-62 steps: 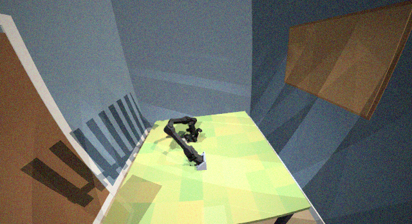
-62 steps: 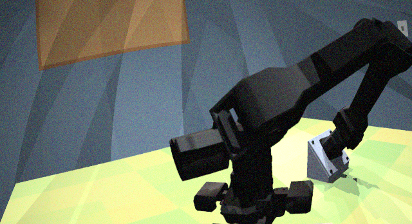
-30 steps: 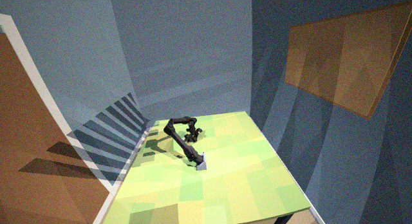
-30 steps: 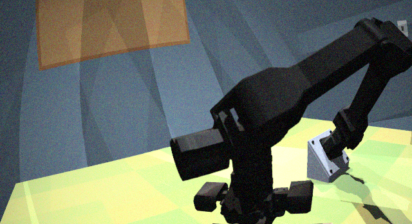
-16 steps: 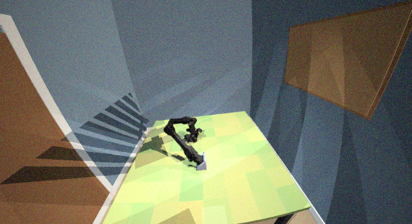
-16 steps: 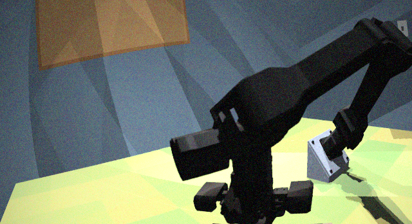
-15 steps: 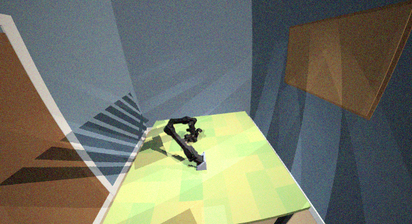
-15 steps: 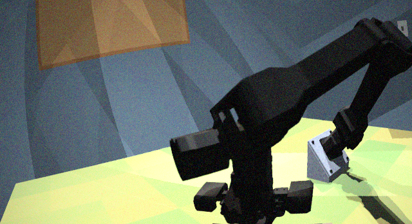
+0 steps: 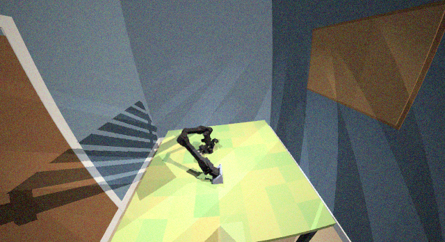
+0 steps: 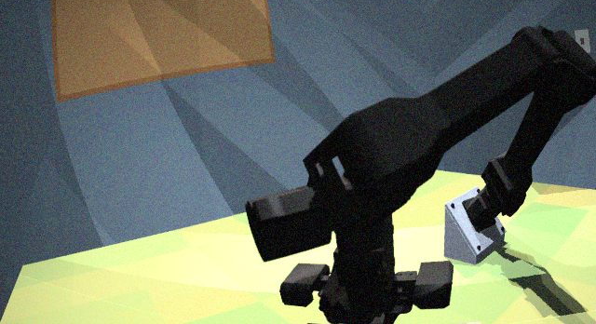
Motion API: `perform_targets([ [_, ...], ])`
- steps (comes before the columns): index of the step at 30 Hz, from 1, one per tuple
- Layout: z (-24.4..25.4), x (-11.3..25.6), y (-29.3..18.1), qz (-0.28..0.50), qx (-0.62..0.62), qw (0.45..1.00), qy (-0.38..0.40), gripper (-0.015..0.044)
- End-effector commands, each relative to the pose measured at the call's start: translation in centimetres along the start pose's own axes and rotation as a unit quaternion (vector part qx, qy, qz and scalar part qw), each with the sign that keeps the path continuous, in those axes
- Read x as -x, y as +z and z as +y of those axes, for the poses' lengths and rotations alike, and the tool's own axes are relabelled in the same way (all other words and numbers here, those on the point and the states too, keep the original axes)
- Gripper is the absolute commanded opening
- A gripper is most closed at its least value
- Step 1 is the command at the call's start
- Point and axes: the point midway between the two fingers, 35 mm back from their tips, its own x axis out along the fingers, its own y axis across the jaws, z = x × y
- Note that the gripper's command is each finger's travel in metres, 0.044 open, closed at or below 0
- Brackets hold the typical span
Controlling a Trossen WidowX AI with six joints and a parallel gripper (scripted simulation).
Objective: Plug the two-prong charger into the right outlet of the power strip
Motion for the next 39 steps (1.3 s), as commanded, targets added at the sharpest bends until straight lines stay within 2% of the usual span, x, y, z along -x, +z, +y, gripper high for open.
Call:
perform_targets([
  [1, 0.03, 0.27, 0.73, -0.011, 0.008, 1.0, 0.0, 0.0],
  [35, 0.0, 0.0, 0.01, 0.001, 0.0, 1.0, 0.0, 0.0],
  [39, 0.0, 0.0, 0.01, 0.001, 0.0, 1.0, 0.0, 0.0105],
])
